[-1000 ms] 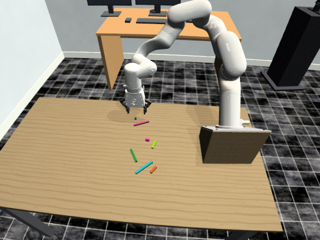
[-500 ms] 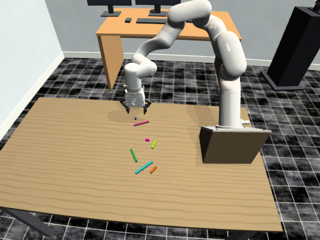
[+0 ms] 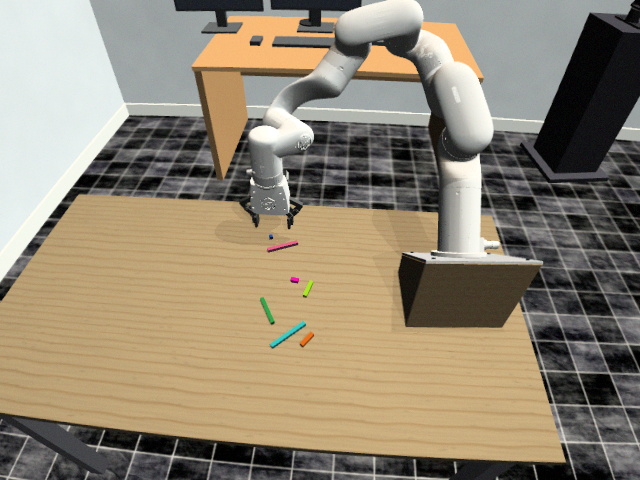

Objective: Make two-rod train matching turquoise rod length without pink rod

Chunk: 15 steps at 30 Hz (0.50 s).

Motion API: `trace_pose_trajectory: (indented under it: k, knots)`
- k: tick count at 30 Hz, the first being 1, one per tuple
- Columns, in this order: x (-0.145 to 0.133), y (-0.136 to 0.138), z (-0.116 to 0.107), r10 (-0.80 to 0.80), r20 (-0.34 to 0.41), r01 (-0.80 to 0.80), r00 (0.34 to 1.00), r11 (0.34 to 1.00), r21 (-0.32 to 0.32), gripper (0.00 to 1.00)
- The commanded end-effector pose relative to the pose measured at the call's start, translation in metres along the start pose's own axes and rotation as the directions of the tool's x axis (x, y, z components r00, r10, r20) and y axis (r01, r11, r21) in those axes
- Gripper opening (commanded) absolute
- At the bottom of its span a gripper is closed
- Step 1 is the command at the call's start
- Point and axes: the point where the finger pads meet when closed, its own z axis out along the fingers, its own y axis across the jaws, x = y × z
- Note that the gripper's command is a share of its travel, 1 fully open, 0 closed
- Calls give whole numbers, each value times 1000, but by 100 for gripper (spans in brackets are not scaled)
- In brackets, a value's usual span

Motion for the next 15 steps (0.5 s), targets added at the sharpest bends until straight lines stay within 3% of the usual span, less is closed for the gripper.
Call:
trace_pose_trajectory:
  k: [1, 7, 15]
  knots:
    - [-2, -1, -1, 25, 1, -25, 1000, 1000, 3, 100]
    - [-8, -1, -1, 95, 3, -95, 995, 995, 3, 100]
    - [-32, -1, -2, 352, 8, -352, 936, 936, 1, 100]
